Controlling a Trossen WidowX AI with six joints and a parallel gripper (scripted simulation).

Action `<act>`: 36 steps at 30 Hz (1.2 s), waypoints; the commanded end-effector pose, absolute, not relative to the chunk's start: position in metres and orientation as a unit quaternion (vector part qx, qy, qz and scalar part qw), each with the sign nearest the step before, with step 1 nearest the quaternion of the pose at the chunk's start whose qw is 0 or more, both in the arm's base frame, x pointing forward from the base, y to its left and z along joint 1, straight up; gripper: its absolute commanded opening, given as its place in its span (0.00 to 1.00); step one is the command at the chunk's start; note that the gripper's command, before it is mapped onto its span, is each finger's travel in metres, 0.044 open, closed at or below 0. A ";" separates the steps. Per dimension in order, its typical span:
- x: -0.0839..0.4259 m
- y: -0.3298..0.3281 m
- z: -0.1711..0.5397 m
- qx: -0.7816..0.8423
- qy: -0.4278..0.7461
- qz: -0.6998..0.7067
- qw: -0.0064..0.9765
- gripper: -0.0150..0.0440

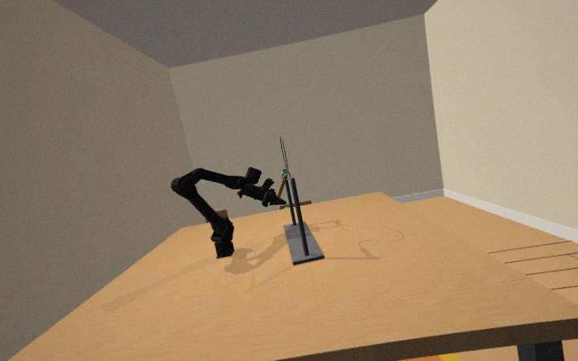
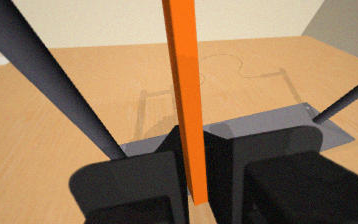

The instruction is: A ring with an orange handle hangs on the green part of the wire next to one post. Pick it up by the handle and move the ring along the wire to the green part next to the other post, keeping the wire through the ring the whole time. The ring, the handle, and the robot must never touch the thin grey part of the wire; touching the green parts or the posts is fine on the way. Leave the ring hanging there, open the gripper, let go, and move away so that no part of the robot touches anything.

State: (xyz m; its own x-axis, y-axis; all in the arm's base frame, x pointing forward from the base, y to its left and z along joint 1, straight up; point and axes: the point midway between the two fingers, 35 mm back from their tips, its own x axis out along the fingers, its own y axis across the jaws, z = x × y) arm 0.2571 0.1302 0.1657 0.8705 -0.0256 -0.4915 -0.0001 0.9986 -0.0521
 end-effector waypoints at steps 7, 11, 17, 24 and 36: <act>0.257 0.141 0.167 -0.024 0.253 -0.009 0.967 0.00; 0.257 0.145 0.167 -0.024 0.253 -0.009 0.967 0.00; 0.257 0.145 0.162 -0.024 0.253 -0.009 0.967 0.00; 0.257 0.145 0.157 -0.024 0.253 -0.009 0.967 0.00; 0.257 0.145 0.157 -0.024 0.253 -0.009 0.967 0.00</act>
State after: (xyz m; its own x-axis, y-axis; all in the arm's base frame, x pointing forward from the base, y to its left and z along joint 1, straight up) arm 0.2572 0.1461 0.1588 0.8719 -0.0234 -0.4892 -0.0003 0.9988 -0.0484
